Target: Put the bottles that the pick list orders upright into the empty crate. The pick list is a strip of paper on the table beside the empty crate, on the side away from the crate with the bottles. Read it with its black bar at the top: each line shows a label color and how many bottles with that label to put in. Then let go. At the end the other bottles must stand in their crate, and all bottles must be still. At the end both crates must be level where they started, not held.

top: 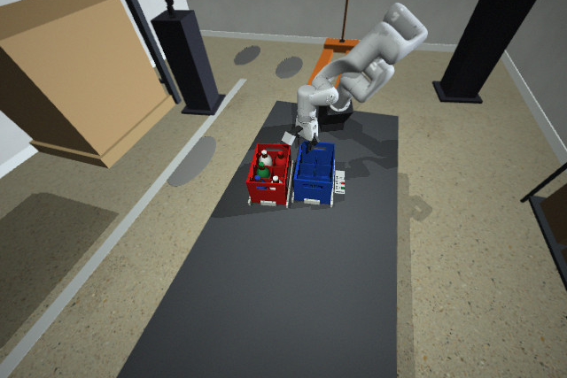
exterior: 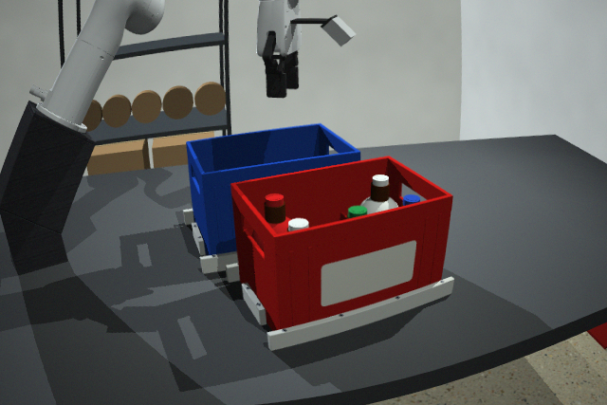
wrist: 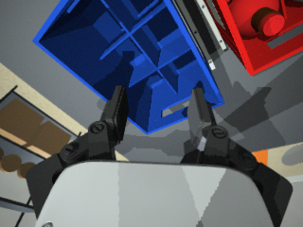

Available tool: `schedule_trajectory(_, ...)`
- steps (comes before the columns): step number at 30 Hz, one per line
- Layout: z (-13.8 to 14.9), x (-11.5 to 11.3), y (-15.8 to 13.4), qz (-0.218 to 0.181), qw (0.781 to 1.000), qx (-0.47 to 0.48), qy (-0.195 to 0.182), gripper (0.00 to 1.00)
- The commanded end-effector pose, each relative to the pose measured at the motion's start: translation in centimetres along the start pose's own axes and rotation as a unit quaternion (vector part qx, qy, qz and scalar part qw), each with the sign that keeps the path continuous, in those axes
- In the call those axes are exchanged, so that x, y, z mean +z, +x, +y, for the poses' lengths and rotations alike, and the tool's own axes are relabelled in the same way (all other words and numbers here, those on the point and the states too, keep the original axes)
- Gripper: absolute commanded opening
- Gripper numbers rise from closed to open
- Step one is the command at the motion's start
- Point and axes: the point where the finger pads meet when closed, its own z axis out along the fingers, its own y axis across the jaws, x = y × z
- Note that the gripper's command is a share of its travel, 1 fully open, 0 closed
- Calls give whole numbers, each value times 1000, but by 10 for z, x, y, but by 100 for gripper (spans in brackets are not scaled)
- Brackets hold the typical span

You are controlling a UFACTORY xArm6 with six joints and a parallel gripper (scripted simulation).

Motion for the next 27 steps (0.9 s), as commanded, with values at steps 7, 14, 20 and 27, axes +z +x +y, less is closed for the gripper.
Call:
schedule_trajectory(7, 32, -6, 29, -3, 990, 140, 0, 65)
schedule_trajectory(14, 59, -10, 51, -3, 967, 255, -1, 65)
schedule_trajectory(20, 74, -13, 63, -3, 948, 319, -1, 65)
schedule_trajectory(27, 101, -18, 85, -2, 905, 425, -1, 65)
